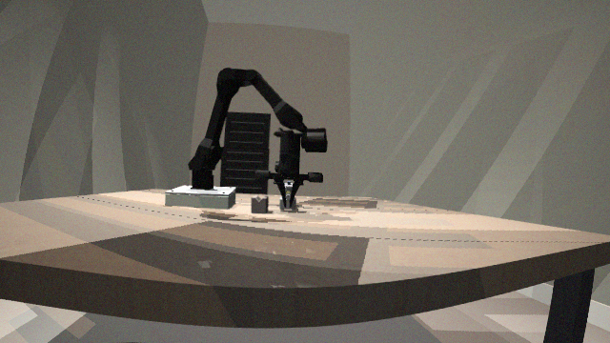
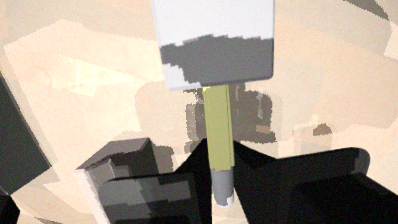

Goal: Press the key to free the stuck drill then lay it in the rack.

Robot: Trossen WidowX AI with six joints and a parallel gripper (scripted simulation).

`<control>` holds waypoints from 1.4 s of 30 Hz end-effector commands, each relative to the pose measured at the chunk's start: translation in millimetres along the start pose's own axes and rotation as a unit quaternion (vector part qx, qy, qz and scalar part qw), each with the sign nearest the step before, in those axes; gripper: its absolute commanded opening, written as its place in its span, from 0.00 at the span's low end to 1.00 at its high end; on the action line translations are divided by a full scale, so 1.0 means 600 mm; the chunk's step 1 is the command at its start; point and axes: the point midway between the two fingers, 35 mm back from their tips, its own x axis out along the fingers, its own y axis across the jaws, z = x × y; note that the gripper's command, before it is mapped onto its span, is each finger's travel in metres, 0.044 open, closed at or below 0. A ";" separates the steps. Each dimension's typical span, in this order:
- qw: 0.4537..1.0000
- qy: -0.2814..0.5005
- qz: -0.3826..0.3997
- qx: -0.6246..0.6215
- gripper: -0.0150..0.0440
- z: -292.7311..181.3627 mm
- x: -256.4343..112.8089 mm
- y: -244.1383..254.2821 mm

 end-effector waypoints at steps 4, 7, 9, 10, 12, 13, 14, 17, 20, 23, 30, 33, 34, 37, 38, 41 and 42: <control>1.000 0.000 0.001 0.001 0.25 -0.010 0.001 -0.001; 1.000 0.000 0.001 0.001 0.25 -0.016 0.001 -0.001; 1.000 0.000 0.001 0.001 0.25 -0.020 0.002 -0.001; 1.000 0.000 0.001 0.001 0.25 -0.022 0.002 -0.001; 1.000 0.000 0.001 0.001 0.25 -0.027 0.002 -0.001; 1.000 0.000 0.001 0.001 0.25 -0.029 0.002 -0.001; 1.000 0.000 0.001 0.001 0.25 -0.032 0.002 -0.001; 1.000 0.000 0.001 0.001 0.25 -0.040 0.002 -0.001; 1.000 0.001 0.001 0.001 0.25 -0.049 0.002 -0.001; 1.000 0.001 0.001 0.001 0.25 -0.054 0.002 -0.002; 1.000 0.001 0.001 0.001 0.25 -0.071 0.003 -0.001; 1.000 0.001 0.001 0.001 0.25 -0.080 0.003 -0.001; 1.000 0.001 0.001 0.001 0.25 -0.083 0.004 -0.001; 1.000 0.002 0.001 0.001 0.25 -0.087 0.004 -0.001; 1.000 0.002 0.001 0.001 0.25 -0.089 0.004 -0.001; 1.000 0.002 0.001 0.001 0.25 -0.097 0.004 -0.001; 1.000 0.002 0.001 0.001 0.25 -0.099 0.005 -0.001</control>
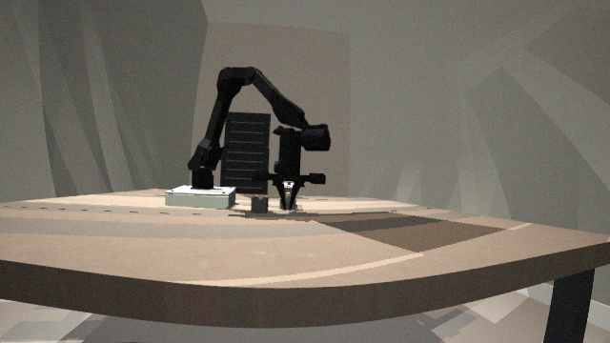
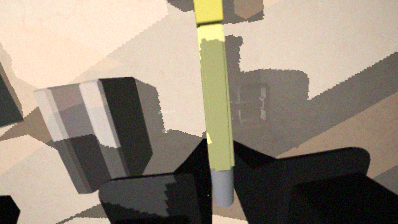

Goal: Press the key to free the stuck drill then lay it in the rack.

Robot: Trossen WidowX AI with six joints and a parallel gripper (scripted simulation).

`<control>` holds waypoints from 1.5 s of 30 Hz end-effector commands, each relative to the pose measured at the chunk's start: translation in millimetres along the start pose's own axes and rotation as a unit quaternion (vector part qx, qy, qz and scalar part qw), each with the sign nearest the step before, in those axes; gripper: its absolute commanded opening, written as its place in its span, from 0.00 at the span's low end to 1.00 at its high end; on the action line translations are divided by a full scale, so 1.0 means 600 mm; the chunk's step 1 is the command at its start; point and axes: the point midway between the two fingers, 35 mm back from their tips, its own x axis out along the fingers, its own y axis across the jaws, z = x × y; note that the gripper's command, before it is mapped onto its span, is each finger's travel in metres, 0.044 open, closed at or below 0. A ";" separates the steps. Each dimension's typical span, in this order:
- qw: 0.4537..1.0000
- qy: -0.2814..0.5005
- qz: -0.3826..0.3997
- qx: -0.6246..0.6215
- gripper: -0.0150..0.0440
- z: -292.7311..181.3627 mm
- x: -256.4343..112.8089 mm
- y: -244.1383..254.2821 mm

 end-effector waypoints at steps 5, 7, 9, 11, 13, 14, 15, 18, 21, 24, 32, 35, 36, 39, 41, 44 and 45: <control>1.000 0.000 -0.001 0.000 0.25 -0.024 0.000 -0.002; 1.000 0.000 -0.001 0.000 0.25 -0.027 0.001 -0.002; 1.000 0.000 -0.001 0.000 0.25 -0.024 -0.002 -0.001; 1.000 0.000 -0.001 0.000 0.25 -0.022 -0.004 0.000; 1.000 0.000 -0.001 0.000 0.25 -0.022 -0.006 0.001; 1.000 0.000 -0.001 0.000 0.25 -0.022 -0.007 0.001; 1.000 0.000 -0.001 0.000 0.25 -0.022 -0.008 0.001; 1.000 0.000 -0.001 0.000 0.25 -0.022 -0.011 0.001; 1.000 0.000 -0.001 0.000 0.25 -0.022 -0.014 0.002; 1.000 0.000 -0.001 0.000 0.25 -0.022 -0.017 0.002; 1.000 0.000 -0.001 0.000 0.25 -0.022 -0.024 0.003; 1.000 0.000 -0.001 0.000 0.25 -0.022 -0.027 0.004; 1.000 0.000 -0.001 0.000 0.25 -0.022 -0.028 0.004; 1.000 0.000 -0.001 0.000 0.25 -0.022 -0.031 0.004; 1.000 0.000 -0.001 0.000 0.25 -0.022 -0.032 0.004; 1.000 0.000 -0.001 0.000 0.25 -0.022 -0.035 0.005; 1.000 0.000 -0.001 0.000 0.25 -0.022 -0.036 0.005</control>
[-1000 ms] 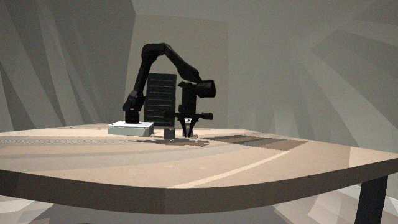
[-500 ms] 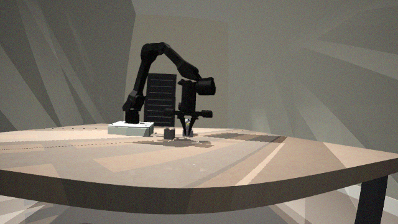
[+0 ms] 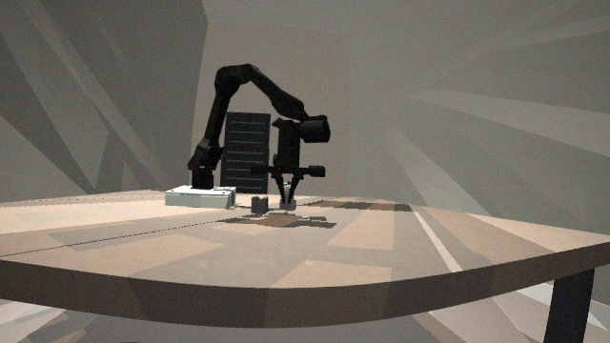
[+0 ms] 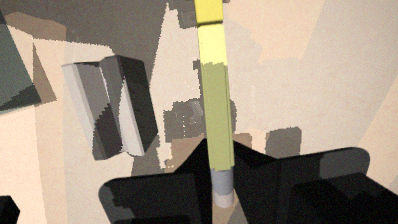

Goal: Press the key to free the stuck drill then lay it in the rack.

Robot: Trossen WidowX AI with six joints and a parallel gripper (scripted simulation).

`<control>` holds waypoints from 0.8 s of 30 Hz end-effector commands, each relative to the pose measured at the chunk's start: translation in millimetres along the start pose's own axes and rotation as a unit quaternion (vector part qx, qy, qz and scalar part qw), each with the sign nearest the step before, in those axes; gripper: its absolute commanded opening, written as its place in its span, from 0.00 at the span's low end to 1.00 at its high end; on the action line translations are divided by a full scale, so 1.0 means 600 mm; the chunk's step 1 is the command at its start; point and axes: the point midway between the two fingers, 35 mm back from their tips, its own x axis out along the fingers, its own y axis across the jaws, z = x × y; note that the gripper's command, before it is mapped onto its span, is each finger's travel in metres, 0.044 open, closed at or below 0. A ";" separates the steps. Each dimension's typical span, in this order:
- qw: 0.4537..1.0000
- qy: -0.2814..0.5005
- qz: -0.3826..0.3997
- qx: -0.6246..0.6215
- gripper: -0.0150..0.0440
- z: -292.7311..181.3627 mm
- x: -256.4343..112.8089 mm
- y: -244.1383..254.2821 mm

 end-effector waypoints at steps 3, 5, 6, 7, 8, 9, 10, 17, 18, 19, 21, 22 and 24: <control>1.000 -0.001 -0.002 -0.001 0.25 0.000 -0.007 0.000; 1.000 -0.001 -0.002 -0.001 0.25 0.000 -0.009 0.000; 1.000 -0.001 -0.002 -0.001 0.25 0.000 -0.010 0.000; 1.000 -0.001 -0.002 -0.001 0.25 0.000 -0.011 0.000; 1.000 -0.001 -0.002 -0.001 0.25 0.000 -0.012 0.000; 1.000 -0.001 -0.002 -0.001 0.25 0.000 -0.013 0.000; 1.000 -0.001 -0.002 -0.001 0.25 0.000 -0.014 0.000; 1.000 -0.001 -0.002 -0.001 0.25 0.000 -0.020 0.001; 1.000 -0.001 -0.002 -0.001 0.25 0.001 -0.021 0.001; 1.000 -0.001 -0.002 -0.001 0.25 0.001 -0.021 0.001; 1.000 -0.001 -0.002 -0.001 0.25 0.001 -0.023 0.001; 1.000 -0.001 -0.002 -0.001 0.25 0.001 -0.024 0.001; 1.000 -0.001 -0.002 -0.001 0.25 0.001 -0.026 0.001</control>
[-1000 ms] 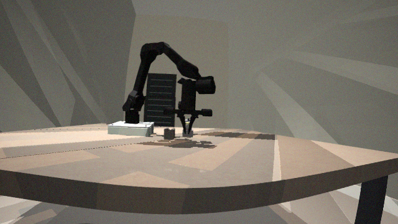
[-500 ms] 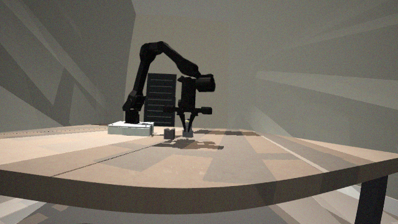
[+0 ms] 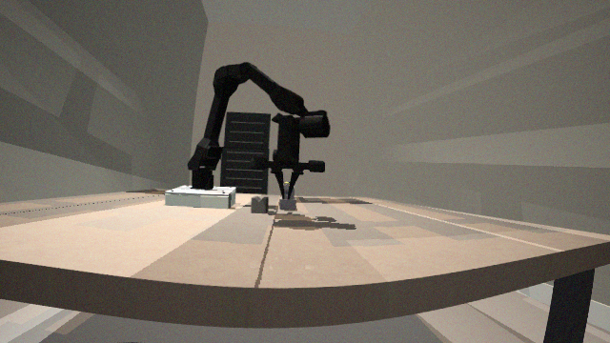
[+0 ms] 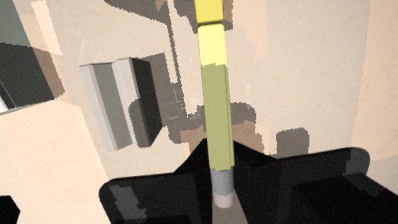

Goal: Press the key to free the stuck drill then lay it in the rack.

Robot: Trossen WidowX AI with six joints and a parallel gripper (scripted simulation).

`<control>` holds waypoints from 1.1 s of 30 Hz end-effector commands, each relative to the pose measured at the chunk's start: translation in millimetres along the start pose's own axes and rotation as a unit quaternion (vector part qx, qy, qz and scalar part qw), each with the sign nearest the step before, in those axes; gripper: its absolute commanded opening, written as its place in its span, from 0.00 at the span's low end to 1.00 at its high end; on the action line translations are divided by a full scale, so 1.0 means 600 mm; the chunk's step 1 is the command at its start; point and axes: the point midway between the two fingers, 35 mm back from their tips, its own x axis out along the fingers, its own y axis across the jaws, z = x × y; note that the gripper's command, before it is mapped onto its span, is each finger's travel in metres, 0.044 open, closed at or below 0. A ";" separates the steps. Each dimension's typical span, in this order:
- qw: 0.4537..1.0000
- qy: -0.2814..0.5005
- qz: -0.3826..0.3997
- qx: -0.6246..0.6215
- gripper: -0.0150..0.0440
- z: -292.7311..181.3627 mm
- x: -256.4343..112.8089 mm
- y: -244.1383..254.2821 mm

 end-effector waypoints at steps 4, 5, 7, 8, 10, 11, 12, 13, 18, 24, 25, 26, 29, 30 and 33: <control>1.000 -0.001 -0.002 -0.001 0.25 0.001 -0.008 -0.001; 1.000 -0.001 -0.002 -0.001 0.25 0.001 -0.009 -0.001; 1.000 -0.001 -0.002 -0.001 0.25 0.001 -0.010 -0.002; 1.000 -0.001 -0.002 -0.001 0.25 0.001 -0.011 -0.002; 1.000 -0.001 -0.002 -0.001 0.25 0.001 -0.013 -0.002; 1.000 -0.001 -0.002 -0.001 0.25 0.001 -0.013 -0.002; 1.000 -0.001 -0.002 -0.001 0.25 0.001 -0.014 -0.002; 1.000 -0.001 -0.002 -0.001 0.25 0.001 -0.015 -0.002; 1.000 -0.001 -0.002 -0.001 0.25 0.002 -0.019 -0.003; 1.000 -0.001 -0.002 -0.001 0.25 0.000 -0.019 0.006; 1.000 -0.001 -0.002 -0.001 0.25 -0.001 -0.019 0.010; 1.000 -0.001 -0.001 -0.001 0.25 -0.002 -0.020 0.013; 1.000 -0.001 -0.001 -0.001 0.25 -0.004 -0.021 0.022; 1.000 -0.001 -0.001 -0.001 0.25 -0.005 -0.021 0.024; 1.000 -0.001 -0.001 -0.001 0.25 -0.007 -0.022 0.033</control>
